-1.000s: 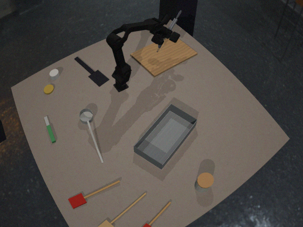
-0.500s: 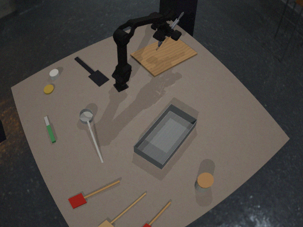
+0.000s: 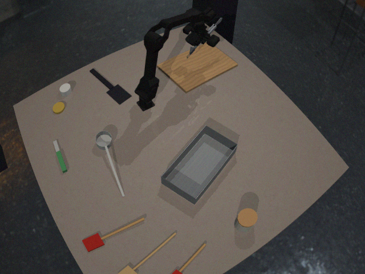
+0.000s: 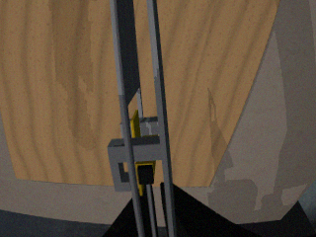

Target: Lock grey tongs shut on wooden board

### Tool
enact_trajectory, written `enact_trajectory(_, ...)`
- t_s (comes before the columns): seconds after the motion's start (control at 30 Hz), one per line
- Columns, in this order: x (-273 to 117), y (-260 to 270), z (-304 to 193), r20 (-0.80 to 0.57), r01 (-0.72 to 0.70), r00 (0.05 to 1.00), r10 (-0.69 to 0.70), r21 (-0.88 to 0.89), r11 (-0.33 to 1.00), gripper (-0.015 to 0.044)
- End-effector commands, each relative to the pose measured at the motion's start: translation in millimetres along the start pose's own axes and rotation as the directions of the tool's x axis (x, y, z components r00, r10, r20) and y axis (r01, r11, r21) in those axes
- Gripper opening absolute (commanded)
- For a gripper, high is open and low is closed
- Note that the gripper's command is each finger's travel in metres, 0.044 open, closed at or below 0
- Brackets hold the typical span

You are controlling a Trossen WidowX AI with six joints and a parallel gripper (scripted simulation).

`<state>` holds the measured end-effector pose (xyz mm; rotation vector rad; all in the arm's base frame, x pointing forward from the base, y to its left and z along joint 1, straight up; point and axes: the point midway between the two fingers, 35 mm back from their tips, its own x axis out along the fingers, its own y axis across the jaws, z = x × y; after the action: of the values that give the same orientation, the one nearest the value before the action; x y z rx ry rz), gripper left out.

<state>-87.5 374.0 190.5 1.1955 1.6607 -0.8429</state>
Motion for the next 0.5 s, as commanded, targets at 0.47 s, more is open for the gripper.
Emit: enact_trajectory(0.47,-11.0,-1.5,5.2,0.251,-0.008,0.968,0.011,-0.016,1.000,-0.0150)
